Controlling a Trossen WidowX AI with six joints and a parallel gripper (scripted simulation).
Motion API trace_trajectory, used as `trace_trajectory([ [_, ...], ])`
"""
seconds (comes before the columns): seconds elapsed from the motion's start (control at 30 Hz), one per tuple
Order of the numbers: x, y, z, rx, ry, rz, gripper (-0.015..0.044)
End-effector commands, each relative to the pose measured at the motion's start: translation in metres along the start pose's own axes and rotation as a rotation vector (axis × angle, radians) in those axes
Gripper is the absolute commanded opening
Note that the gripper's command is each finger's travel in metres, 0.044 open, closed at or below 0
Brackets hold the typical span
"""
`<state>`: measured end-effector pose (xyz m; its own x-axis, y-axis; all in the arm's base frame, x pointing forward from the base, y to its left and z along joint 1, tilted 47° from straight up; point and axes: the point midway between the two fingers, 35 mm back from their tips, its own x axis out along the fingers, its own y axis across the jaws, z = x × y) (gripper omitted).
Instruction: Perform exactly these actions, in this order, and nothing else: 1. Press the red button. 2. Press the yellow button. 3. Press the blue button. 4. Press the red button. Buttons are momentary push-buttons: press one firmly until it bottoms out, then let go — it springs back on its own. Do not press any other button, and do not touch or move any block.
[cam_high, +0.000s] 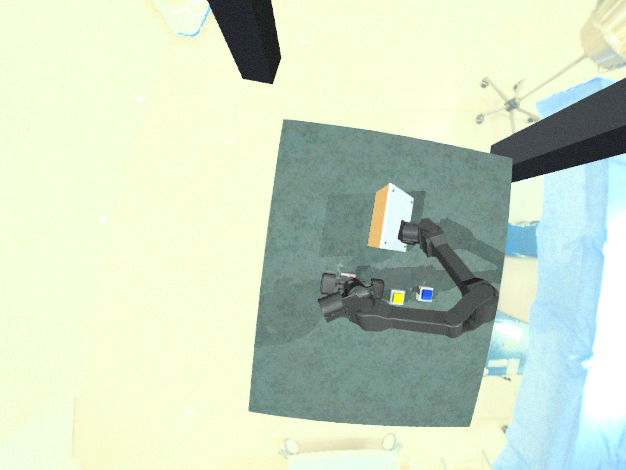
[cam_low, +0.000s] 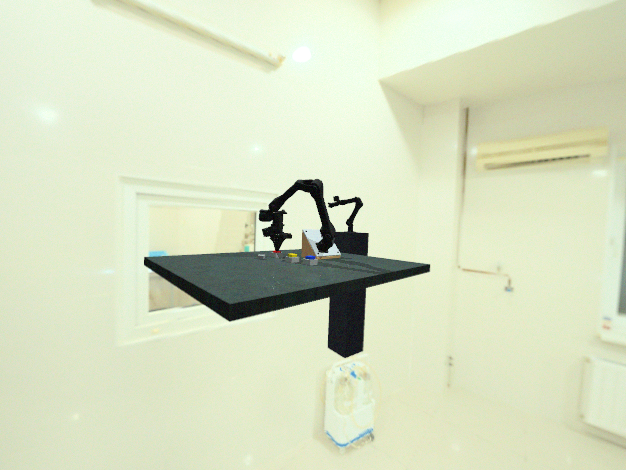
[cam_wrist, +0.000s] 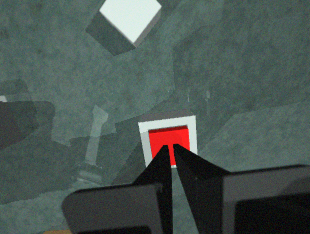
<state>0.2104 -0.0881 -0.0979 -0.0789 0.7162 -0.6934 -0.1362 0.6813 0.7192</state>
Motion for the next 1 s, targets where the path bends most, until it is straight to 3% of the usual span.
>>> trace_trajectory([
  [0.0, -0.021, -0.001, 0.0, 0.001, -0.002, -0.001, 0.002],
  [0.17, -0.031, 0.0, 0.0, 0.002, -0.003, 0.0, 0.002],
  [0.3, -0.049, 0.031, 0.027, 0.024, -0.013, -0.023, 0.0125],
  [0.63, -0.087, 0.2, 0.087, 0.076, -0.064, -0.029, 0.0387],
  [0.87, -0.095, 0.33, 0.063, 0.094, -0.072, 0.043, 0.04],
  [0.97, -0.096, 0.354, 0.052, 0.097, -0.068, 0.062, 0.04],
])
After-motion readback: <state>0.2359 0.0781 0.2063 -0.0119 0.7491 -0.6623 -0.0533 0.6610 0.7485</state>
